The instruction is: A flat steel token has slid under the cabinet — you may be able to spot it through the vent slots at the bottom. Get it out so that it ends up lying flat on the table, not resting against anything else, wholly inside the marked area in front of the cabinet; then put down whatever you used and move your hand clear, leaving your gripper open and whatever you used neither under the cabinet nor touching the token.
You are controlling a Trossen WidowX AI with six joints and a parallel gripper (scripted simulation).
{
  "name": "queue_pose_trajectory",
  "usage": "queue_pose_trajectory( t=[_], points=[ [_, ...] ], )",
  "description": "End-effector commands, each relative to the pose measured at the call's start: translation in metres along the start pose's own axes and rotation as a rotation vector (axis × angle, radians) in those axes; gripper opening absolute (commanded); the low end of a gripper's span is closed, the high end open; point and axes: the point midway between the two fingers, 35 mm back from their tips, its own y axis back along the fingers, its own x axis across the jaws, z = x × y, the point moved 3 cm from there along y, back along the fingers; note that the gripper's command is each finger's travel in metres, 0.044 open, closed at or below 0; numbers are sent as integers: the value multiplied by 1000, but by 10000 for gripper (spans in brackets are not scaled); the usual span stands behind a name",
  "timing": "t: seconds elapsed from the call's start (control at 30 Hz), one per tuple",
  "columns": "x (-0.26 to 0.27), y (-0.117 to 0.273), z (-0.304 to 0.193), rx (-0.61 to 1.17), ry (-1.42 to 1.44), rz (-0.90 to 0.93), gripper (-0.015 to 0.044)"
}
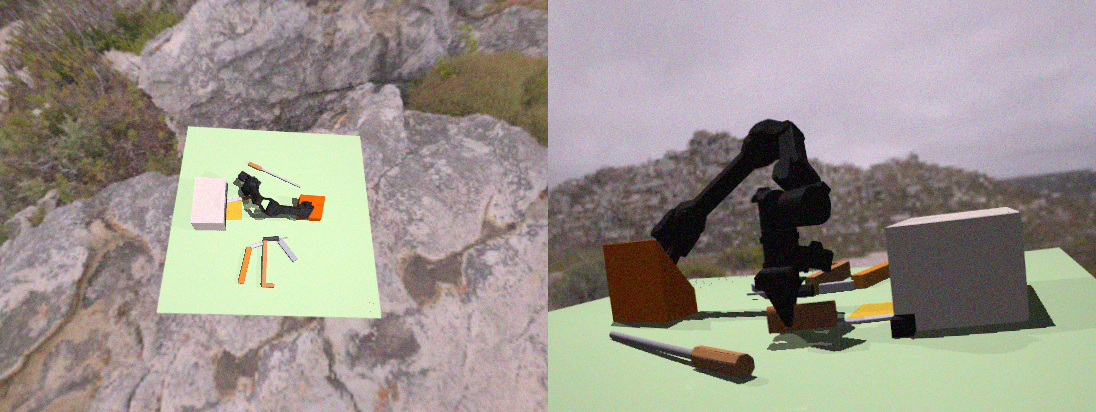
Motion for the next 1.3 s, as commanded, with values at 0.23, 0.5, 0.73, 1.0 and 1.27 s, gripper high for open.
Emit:
queue_pose_trajectory(
  t=[0.23, 0.5, 0.73, 1.0, 1.27],
  points=[
    [0, 0, 17, -3, 4, -2, 0],
    [0, 0, 26, -3, 4, -2, 0],
    [0, 0, 34, -3, 4, -2, 0],
    [0, 0, 43, -4, 5, -2, 0],
    [0, 1, 51, -4, 5, -2, 0]
  ],
)
